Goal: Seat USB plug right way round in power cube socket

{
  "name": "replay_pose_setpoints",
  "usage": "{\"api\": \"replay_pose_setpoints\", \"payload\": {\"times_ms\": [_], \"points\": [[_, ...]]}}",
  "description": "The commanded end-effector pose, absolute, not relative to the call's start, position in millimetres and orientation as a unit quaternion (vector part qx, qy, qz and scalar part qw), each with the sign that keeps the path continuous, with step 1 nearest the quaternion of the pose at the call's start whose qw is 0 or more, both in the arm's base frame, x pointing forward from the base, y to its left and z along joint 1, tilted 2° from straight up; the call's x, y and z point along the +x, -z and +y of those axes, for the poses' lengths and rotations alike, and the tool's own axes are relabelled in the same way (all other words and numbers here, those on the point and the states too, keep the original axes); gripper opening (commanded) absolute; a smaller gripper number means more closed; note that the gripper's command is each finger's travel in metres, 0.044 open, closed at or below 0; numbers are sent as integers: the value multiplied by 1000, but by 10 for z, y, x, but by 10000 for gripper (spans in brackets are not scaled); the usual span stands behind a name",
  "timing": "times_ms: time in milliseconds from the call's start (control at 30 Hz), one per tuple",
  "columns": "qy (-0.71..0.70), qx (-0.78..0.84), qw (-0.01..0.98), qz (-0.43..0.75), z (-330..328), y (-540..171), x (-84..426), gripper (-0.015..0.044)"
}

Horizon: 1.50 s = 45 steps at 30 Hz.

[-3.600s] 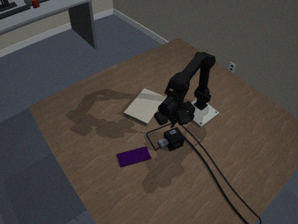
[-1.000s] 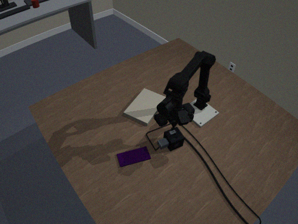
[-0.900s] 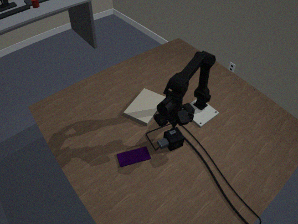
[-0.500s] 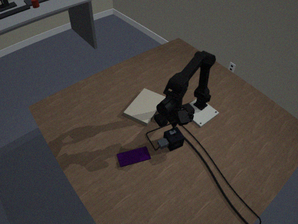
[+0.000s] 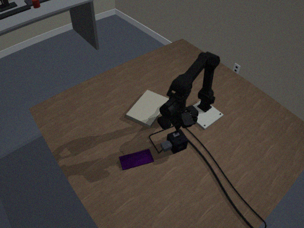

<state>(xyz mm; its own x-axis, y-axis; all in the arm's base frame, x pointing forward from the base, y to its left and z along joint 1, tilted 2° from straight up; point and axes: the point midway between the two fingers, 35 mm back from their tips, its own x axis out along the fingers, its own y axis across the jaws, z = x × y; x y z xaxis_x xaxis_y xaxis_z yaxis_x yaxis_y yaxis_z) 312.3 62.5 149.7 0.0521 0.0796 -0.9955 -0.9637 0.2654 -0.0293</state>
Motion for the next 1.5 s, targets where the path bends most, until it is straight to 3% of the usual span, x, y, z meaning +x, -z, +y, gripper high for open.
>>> {"api": "replay_pose_setpoints", "payload": {"times_ms": [0, 1467], "points": [[-441, -418, 594, 528, 629, -1493, 3124, 0], [-441, -418, 594, 528, 628, -1440, 3126, 0]]}}
